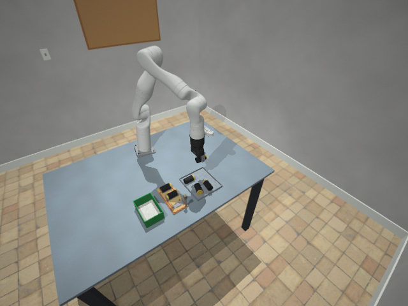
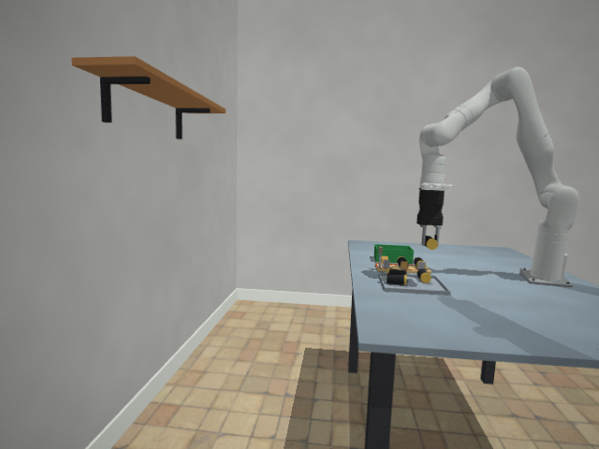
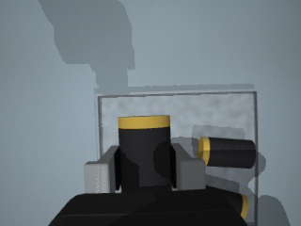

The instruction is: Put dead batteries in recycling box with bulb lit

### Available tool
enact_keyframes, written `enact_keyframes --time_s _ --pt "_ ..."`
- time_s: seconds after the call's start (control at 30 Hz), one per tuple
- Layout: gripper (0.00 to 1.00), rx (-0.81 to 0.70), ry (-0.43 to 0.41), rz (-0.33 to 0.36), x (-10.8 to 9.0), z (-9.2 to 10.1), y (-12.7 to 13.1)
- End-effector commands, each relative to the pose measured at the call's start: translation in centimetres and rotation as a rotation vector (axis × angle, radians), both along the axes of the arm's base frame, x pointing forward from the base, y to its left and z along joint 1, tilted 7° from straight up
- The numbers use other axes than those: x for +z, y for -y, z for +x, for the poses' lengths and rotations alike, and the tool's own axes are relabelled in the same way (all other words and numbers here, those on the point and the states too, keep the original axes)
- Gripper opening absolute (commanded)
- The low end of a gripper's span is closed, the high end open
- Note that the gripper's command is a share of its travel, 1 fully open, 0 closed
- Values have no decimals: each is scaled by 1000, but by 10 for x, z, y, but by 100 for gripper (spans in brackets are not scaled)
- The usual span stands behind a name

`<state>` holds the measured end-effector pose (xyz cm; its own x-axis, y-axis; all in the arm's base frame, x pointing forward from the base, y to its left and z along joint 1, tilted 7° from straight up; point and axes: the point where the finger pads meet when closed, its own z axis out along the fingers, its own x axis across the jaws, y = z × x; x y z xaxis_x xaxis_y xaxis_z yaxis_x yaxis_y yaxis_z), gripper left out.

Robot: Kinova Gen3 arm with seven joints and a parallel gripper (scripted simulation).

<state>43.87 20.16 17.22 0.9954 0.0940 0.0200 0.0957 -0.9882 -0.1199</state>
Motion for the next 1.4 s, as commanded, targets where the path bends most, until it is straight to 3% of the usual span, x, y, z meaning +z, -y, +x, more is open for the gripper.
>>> enact_keyframes --time_s 0.0,0.53,1.0,1.07,1.37 --pt "57 0 2 1 1 0 0" --pt "57 0 2 1 -2 17 29" --pt "57 0 2 1 -14 75 131" --pt "57 0 2 1 -14 75 131" --pt "57 0 2 1 -22 112 195"
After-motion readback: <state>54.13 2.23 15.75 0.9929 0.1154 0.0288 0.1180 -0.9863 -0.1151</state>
